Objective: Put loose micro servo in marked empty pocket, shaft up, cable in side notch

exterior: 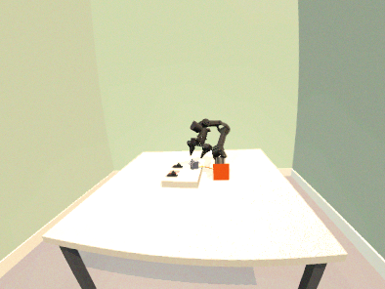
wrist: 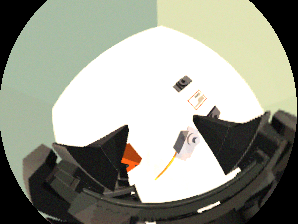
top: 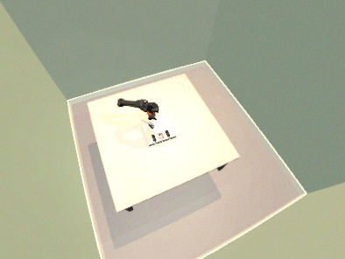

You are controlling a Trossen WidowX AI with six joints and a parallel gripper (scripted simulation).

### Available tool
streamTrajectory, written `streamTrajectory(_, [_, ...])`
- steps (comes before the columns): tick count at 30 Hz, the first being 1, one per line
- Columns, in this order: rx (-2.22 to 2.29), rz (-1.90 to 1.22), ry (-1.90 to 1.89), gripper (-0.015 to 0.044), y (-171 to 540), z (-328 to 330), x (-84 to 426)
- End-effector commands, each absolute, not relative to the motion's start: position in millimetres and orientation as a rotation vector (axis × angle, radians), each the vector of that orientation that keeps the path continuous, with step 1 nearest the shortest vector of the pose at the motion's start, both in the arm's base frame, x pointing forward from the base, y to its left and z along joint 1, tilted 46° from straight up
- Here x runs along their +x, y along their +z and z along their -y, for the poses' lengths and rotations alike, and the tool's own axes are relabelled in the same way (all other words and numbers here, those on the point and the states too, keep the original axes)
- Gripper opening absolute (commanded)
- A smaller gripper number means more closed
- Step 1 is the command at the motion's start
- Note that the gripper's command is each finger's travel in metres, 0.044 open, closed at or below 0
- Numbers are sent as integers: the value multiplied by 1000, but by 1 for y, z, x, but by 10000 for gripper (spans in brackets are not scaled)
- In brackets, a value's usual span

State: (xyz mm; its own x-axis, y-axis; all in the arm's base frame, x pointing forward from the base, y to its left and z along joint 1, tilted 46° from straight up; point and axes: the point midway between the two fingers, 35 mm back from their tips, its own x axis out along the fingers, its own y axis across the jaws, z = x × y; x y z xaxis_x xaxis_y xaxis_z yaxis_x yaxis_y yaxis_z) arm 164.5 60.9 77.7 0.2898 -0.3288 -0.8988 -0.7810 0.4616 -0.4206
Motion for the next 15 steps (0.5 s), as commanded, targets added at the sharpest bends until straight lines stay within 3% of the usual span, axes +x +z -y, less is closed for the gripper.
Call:
streamTrajectory(1, [-1062, -1369, 285, 440, 84, -51, 168])
streamTrajectory(15, [-901, -1592, -168, 440, 102, -11, 173])
